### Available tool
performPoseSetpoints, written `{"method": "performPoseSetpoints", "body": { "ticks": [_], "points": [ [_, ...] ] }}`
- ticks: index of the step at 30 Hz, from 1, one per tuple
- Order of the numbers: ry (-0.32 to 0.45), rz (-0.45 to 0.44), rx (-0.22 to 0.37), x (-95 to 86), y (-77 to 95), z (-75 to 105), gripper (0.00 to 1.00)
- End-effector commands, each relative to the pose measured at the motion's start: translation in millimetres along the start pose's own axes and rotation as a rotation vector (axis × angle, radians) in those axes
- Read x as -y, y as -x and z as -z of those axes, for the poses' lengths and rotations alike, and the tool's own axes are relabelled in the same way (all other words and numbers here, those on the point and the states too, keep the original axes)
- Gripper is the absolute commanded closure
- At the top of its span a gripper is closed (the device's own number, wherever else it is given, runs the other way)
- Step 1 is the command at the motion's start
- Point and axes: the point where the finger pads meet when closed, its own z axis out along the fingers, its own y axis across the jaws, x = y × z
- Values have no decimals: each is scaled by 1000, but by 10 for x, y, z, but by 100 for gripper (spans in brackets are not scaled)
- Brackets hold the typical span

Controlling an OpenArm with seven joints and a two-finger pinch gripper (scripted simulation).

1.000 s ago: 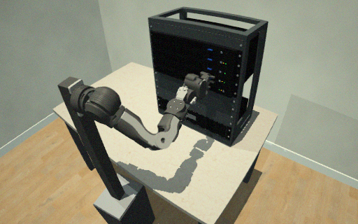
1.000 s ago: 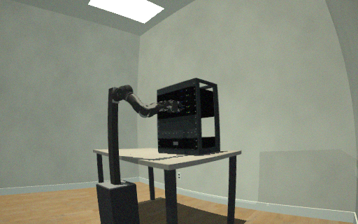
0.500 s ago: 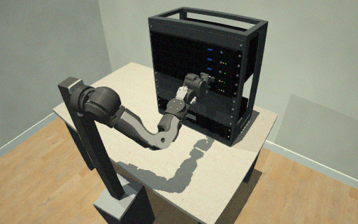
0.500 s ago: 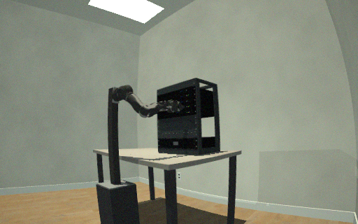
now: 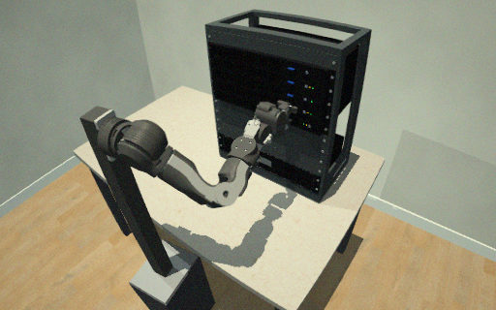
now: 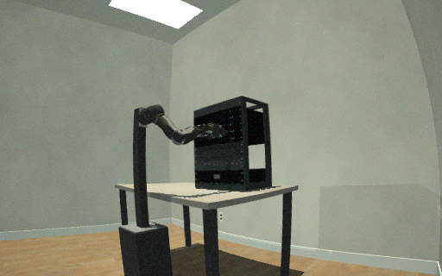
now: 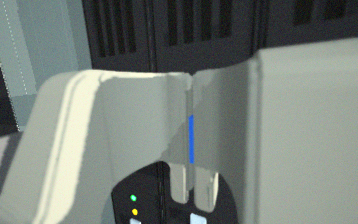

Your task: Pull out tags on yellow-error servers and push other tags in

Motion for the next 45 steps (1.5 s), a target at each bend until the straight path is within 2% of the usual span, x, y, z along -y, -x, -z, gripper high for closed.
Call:
{"method": "performPoseSetpoints", "body": {
  "ticks": [1, 10, 17, 27, 34, 45],
  "points": [
    [9, 1, -4, -27, -10, -3, 100],
    [9, 1, -4, -28, -12, -1, 100],
    [10, 1, -6, -28, -20, 118, 100],
    [10, 1, -6, -28, -20, 121, 100],
    [9, 1, -6, -26, -19, 238, 100],
    [9, 1, -6, -26, -19, 249, 100]
  ]
}}
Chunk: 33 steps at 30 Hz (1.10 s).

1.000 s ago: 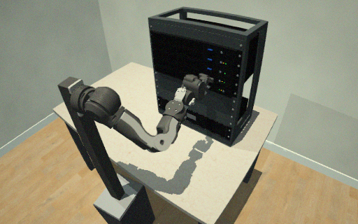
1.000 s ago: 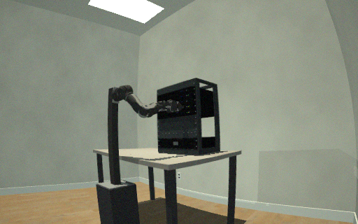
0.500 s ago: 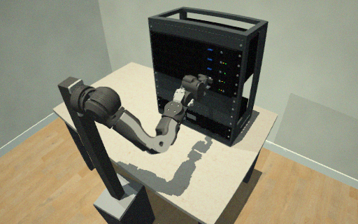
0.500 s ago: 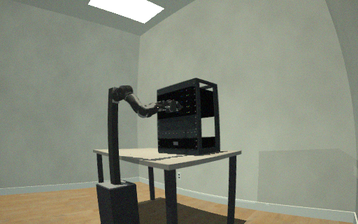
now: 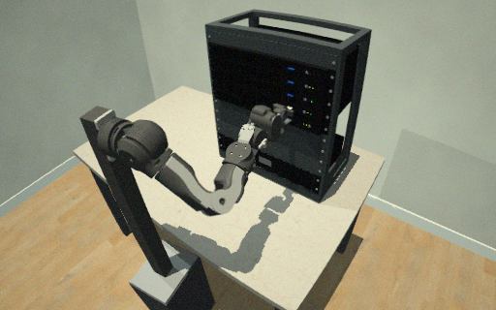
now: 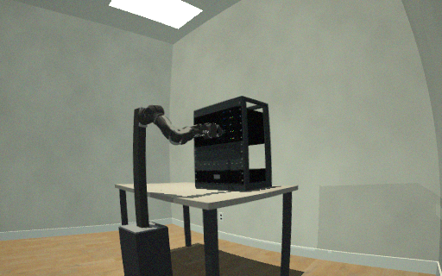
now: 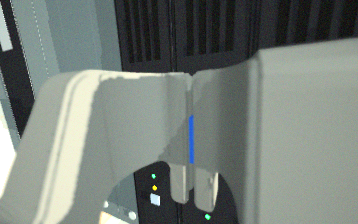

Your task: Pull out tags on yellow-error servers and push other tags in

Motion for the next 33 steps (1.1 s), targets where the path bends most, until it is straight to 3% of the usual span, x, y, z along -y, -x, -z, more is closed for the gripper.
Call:
{"method": "performPoseSetpoints", "body": {
  "ticks": [1, 23, 33],
  "points": [
    [4, 1, -9, -29, -18, 26, 100],
    [3, 1, -9, -29, -16, 238, 100],
    [3, 1, -9, -29, -16, 240, 100]
  ]
}}
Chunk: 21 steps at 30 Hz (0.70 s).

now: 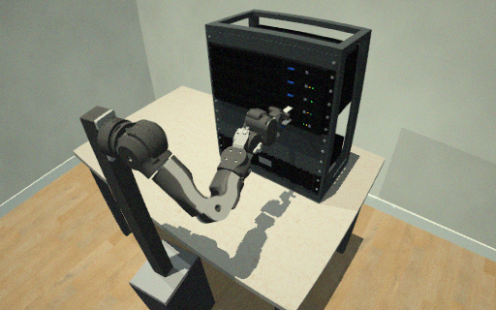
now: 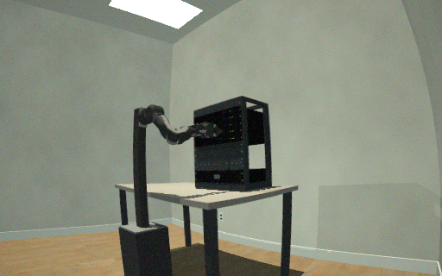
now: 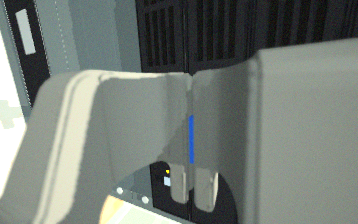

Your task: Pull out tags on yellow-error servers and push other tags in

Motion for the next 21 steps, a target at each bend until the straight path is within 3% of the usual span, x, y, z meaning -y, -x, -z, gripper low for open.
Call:
{"method": "performPoseSetpoints", "body": {
  "ticks": [1, 16, 17, 21],
  "points": [
    [4, 2, -9, -31, -18, 10, 100],
    [4, 2, -9, -32, -18, 54, 100],
    [4, 2, -9, -32, -18, 54, 90],
    [4, 2, -8, -31, -13, 53, 90]
  ]
}}
